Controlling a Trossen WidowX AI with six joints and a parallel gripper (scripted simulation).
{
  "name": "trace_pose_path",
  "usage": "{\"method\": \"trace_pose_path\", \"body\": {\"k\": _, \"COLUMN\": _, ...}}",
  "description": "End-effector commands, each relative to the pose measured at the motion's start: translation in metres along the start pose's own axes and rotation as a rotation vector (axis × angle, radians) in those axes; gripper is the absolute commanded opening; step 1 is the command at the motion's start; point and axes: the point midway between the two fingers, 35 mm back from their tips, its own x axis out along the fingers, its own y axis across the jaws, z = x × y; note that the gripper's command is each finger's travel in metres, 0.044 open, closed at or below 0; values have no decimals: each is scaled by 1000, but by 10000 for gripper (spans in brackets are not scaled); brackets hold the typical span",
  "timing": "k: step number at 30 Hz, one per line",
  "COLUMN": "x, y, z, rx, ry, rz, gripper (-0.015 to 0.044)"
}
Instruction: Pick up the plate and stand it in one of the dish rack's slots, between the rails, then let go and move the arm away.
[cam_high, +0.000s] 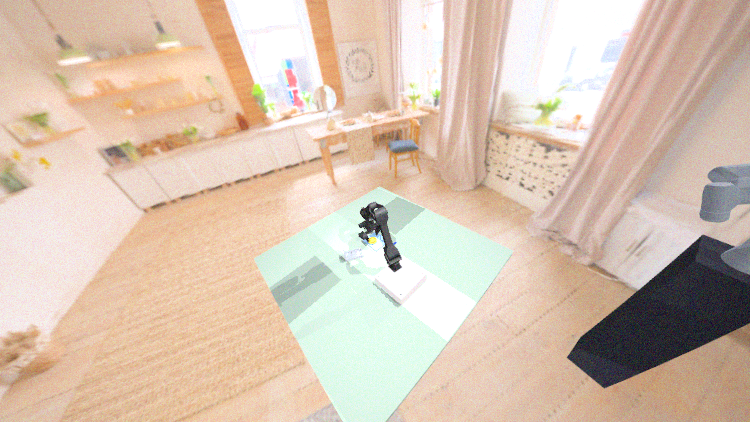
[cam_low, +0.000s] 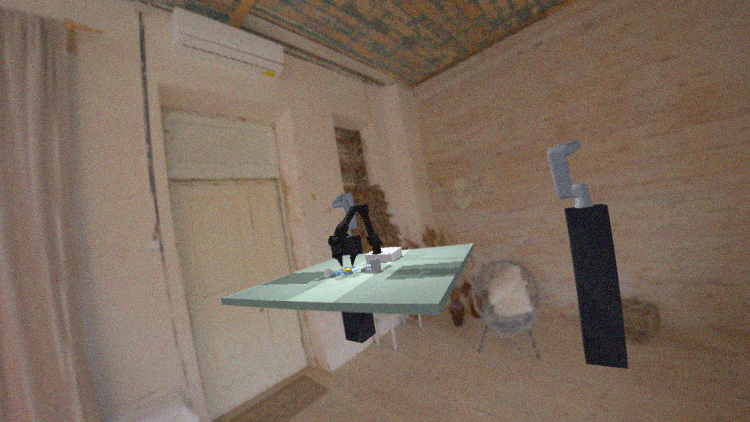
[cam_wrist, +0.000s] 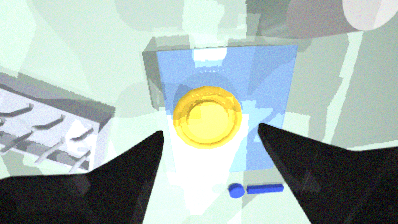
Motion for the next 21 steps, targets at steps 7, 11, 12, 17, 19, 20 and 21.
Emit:
{"method": "trace_pose_path", "body": {"k": 7, "x": 17, "y": 0, "z": 1, "rx": 3, "ry": 0, "rz": -6, "gripper": 400}}
{"method": "trace_pose_path", "body": {"k": 11, "x": 24, "y": 1, "z": 1, "rx": 3, "ry": 0, "rz": -6, "gripper": 400}}
{"method": "trace_pose_path", "body": {"k": 12, "x": 25, "y": 1, "z": 1, "rx": 3, "ry": 0, "rz": -6, "gripper": 400}}
{"method": "trace_pose_path", "body": {"k": 17, "x": 31, "y": 1, "z": 1, "rx": 3, "ry": 0, "rz": -6, "gripper": 400}}
{"method": "trace_pose_path", "body": {"k": 19, "x": 31, "y": 1, "z": 1, "rx": 3, "ry": 0, "rz": -6, "gripper": 387}}
{"method": "trace_pose_path", "body": {"k": 20, "x": 31, "y": 1, "z": 1, "rx": 3, "ry": 0, "rz": -6, "gripper": 380}}
{"method": "trace_pose_path", "body": {"k": 21, "x": 31, "y": 1, "z": 1, "rx": 3, "ry": 0, "rz": -6, "gripper": 373}}
